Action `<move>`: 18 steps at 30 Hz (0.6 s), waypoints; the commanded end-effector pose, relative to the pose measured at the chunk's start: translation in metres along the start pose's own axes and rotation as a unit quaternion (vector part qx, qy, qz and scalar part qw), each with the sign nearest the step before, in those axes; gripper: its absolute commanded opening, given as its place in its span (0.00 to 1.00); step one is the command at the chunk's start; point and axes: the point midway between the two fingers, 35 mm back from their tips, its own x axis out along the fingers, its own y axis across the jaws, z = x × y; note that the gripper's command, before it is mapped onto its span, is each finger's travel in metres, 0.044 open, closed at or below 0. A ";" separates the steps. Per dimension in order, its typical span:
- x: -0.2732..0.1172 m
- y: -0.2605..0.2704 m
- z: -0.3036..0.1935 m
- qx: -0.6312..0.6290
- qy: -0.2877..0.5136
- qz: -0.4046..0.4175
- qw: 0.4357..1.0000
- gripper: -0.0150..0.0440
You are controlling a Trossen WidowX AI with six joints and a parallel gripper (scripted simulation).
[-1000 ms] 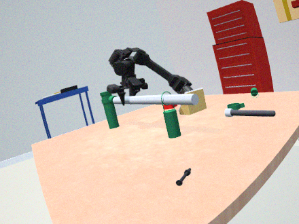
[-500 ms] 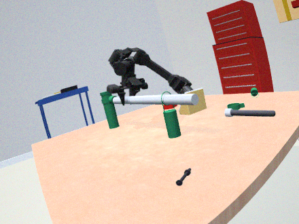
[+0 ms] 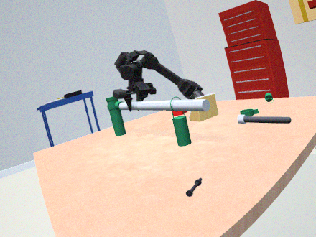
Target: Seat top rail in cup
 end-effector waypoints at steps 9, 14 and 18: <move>0.000 0.000 -0.001 0.000 0.000 0.000 1.000 0.25; 0.000 0.000 -0.002 0.000 0.000 0.000 1.000 0.25; -0.001 0.000 -0.003 0.000 0.000 0.000 1.000 0.25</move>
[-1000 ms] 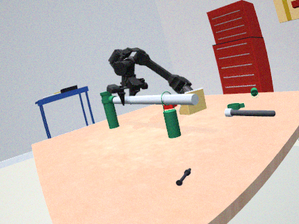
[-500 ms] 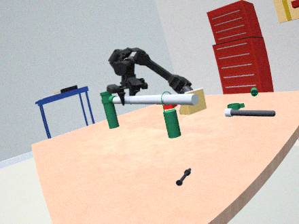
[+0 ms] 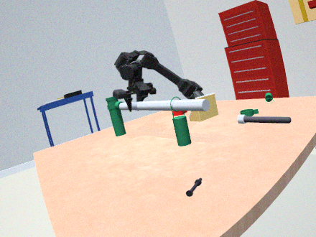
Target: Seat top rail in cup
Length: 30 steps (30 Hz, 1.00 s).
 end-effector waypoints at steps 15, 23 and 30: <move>-0.004 -0.002 -0.008 0.001 0.001 -0.002 1.000 0.25; -0.004 -0.004 -0.009 0.001 0.001 -0.002 1.000 0.25; -0.004 -0.006 -0.009 0.001 0.001 -0.002 1.000 0.25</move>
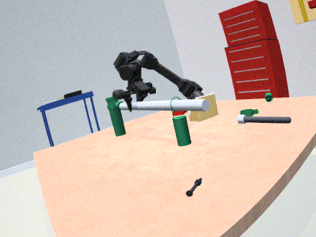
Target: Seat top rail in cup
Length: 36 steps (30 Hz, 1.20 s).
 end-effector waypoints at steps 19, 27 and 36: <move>-0.005 -0.005 -0.011 0.002 0.007 -0.011 1.000 0.25; -0.006 -0.003 -0.013 0.002 0.007 -0.011 1.000 0.25; -0.005 -0.003 -0.015 0.002 0.007 -0.011 1.000 0.25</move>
